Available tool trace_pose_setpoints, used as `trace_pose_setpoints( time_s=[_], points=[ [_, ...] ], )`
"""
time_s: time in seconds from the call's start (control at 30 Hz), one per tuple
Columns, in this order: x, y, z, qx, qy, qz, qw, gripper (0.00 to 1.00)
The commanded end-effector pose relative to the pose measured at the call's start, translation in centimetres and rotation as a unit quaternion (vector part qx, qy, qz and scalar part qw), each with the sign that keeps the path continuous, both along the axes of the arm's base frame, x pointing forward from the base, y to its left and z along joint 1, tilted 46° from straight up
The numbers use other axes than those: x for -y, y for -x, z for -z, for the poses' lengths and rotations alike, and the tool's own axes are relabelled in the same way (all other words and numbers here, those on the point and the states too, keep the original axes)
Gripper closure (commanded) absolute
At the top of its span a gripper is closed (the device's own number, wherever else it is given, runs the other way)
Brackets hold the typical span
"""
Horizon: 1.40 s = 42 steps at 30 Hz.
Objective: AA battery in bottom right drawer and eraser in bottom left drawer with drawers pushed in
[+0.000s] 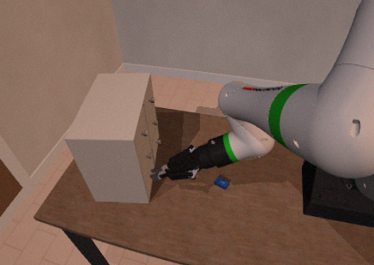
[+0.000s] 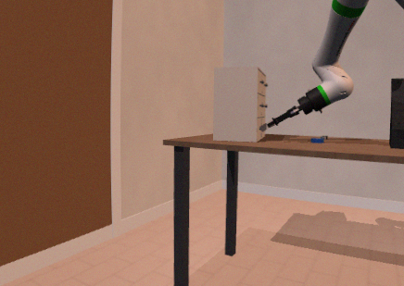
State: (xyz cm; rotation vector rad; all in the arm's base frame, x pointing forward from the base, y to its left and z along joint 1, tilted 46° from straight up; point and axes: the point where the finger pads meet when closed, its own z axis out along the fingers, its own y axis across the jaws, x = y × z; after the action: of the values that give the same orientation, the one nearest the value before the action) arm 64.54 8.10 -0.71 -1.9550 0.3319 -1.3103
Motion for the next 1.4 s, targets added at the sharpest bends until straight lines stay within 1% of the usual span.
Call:
trace_pose_setpoints(
  time_s=[0.0,0.8,1.37],
  points=[
    [0.02,-0.01,0.00,0.000,0.000,0.000,1.000,0.92],
    [0.03,0.07,0.01,0.000,0.000,0.000,1.000,0.92],
    [0.10,0.91,0.16,0.000,0.000,0.000,1.000,0.92]
  ],
)
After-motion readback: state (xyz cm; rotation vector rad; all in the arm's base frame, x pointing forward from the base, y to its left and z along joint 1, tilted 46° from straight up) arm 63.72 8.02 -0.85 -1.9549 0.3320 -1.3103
